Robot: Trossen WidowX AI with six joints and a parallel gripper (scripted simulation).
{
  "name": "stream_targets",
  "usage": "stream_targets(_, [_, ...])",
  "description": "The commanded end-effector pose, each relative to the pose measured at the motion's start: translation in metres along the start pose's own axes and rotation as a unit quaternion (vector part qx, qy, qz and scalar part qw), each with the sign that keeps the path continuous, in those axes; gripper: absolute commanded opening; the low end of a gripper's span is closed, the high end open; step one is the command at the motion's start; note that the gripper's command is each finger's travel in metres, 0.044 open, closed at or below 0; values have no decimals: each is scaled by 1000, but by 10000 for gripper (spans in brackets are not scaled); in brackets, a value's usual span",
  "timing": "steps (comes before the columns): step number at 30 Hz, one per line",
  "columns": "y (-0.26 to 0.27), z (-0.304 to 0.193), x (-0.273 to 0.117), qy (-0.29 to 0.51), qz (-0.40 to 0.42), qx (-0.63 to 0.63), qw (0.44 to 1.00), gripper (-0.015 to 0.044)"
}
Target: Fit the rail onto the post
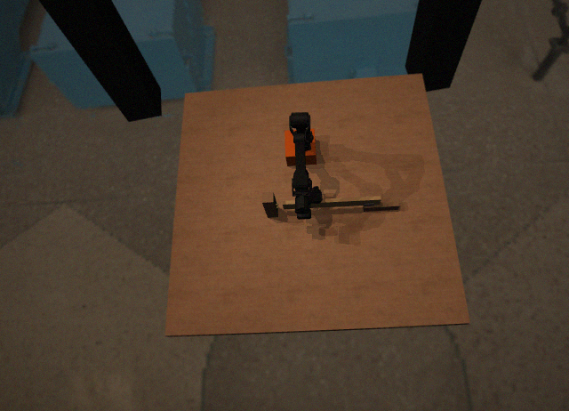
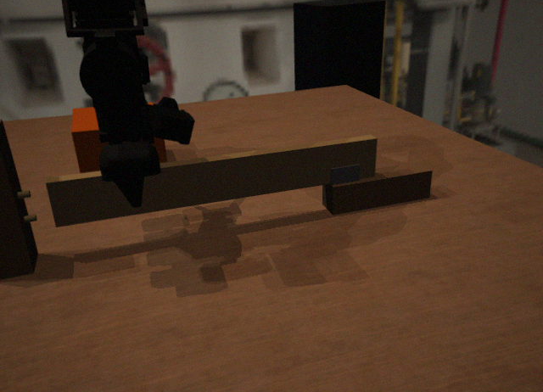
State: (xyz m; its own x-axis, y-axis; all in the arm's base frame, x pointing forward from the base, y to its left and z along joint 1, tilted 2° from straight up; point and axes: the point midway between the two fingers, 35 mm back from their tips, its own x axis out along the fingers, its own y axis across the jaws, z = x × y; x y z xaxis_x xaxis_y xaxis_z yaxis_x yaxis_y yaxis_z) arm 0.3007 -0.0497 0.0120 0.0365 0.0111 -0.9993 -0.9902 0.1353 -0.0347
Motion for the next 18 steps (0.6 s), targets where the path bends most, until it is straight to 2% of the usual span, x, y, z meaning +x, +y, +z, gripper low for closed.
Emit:
stream_targets(1, [-3, -2, -5, -1, -7, -2, 1000, 0])
stream_targets(18, [-4, -7, -5, 0, -7, -2, 1000, 0])
